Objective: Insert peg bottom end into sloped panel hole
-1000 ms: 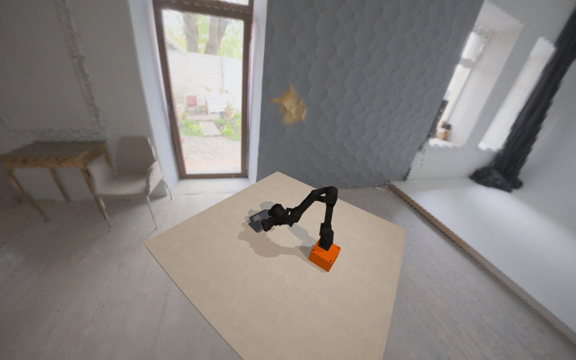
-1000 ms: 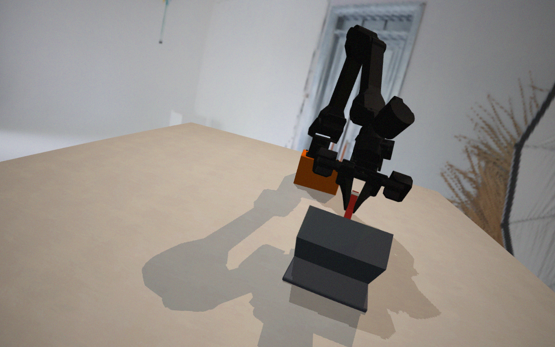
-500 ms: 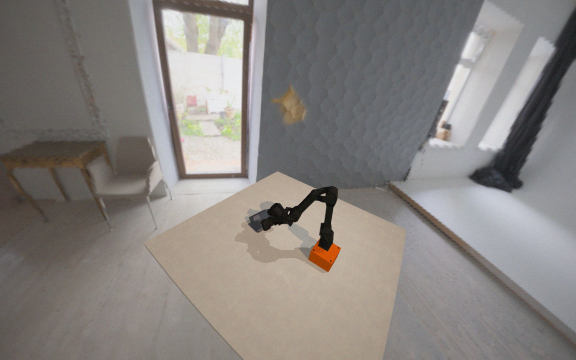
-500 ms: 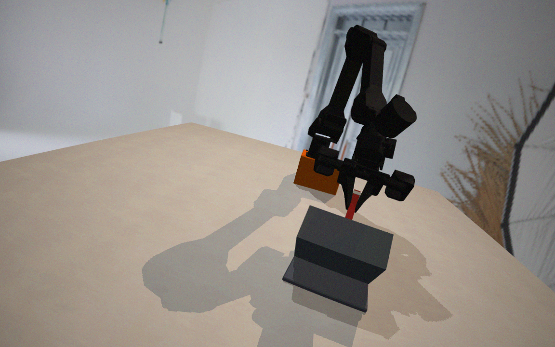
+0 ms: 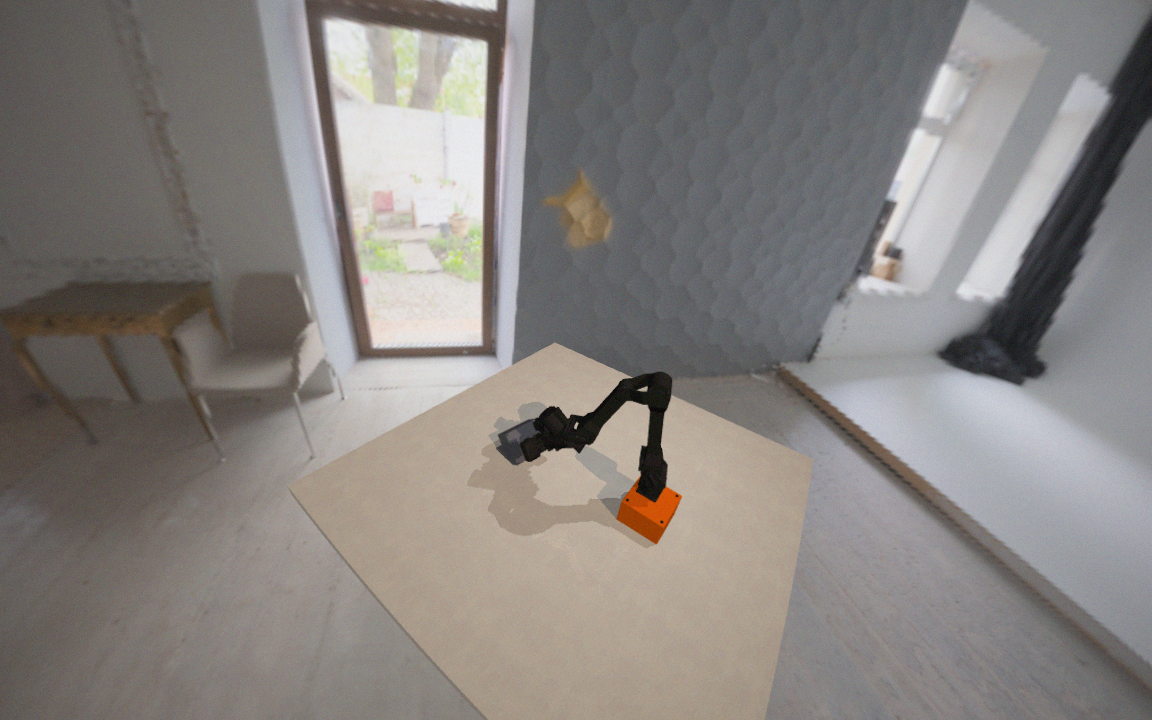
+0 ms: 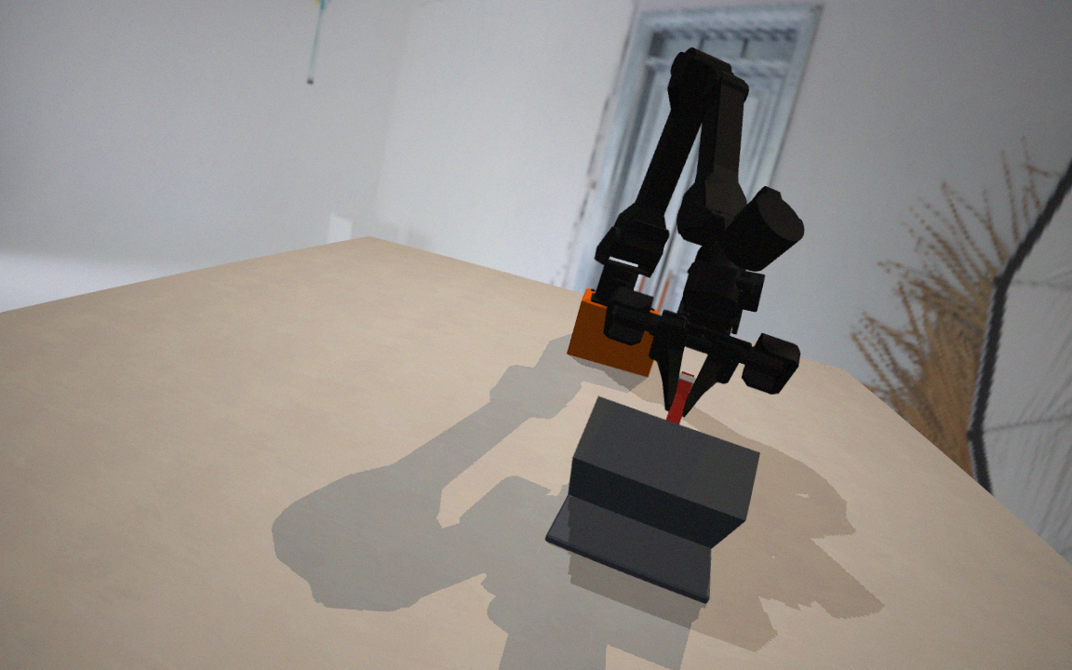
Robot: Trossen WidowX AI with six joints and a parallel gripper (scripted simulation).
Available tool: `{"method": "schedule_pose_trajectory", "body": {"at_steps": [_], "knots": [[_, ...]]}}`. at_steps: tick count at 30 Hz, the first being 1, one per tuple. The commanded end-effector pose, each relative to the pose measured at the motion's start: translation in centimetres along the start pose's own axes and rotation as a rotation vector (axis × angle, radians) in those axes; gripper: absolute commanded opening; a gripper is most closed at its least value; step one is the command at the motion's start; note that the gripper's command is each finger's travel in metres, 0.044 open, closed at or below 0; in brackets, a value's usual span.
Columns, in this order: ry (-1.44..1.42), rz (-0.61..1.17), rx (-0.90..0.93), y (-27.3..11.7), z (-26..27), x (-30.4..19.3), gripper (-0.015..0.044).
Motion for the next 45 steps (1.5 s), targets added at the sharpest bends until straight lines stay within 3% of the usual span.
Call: {"method": "schedule_pose_trajectory", "body": {"at_steps": [1, 45], "knots": [[-0.002, -0.004, 0.006, 0.2, 0.1, 0.1, 0.0000], [-0.002, -0.005, 0.006, 2.2, 0.1, 0.0, 0.0000]]}}
Point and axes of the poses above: the point midway between the two fingers, 35 mm back from their tips, its own y axis out along the fingers, its own z axis across the jaws, x = y × z, the point moved 10 cm from there along -y, back along the fingers, and after that the axes turned 5 degrees about y, right-handed, at the moved point
